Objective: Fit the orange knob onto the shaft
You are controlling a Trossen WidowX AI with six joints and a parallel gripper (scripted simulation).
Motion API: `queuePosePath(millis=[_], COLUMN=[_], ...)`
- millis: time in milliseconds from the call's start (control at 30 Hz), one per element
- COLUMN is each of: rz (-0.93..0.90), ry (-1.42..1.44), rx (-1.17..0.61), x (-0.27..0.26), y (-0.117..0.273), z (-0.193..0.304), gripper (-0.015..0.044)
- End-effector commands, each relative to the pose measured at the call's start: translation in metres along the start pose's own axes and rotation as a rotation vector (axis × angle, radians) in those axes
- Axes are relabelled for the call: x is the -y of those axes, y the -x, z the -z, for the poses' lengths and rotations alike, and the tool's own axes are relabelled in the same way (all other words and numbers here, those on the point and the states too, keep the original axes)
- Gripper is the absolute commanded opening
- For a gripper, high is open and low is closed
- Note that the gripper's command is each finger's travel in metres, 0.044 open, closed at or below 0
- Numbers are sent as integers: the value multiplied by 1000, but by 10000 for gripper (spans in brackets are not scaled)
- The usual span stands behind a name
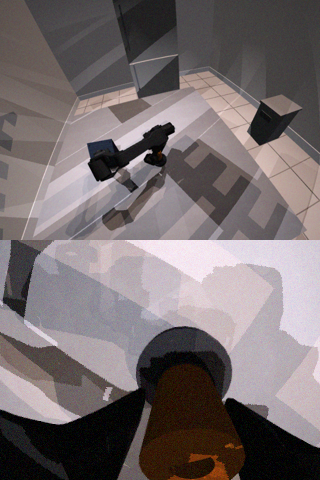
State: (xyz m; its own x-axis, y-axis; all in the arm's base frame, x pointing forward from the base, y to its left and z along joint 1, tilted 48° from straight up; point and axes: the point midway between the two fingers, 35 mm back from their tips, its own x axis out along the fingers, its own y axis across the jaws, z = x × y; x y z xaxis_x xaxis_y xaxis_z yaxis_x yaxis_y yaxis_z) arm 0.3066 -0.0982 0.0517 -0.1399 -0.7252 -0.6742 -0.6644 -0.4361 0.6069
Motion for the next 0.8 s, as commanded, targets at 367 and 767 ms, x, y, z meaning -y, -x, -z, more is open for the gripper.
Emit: queuePosePath(millis=[367,767], rz=[2,3], ry=[0,1], rx=[1,3], x=[1,4], y=[9,96], z=[1,2], gripper=[440,440])
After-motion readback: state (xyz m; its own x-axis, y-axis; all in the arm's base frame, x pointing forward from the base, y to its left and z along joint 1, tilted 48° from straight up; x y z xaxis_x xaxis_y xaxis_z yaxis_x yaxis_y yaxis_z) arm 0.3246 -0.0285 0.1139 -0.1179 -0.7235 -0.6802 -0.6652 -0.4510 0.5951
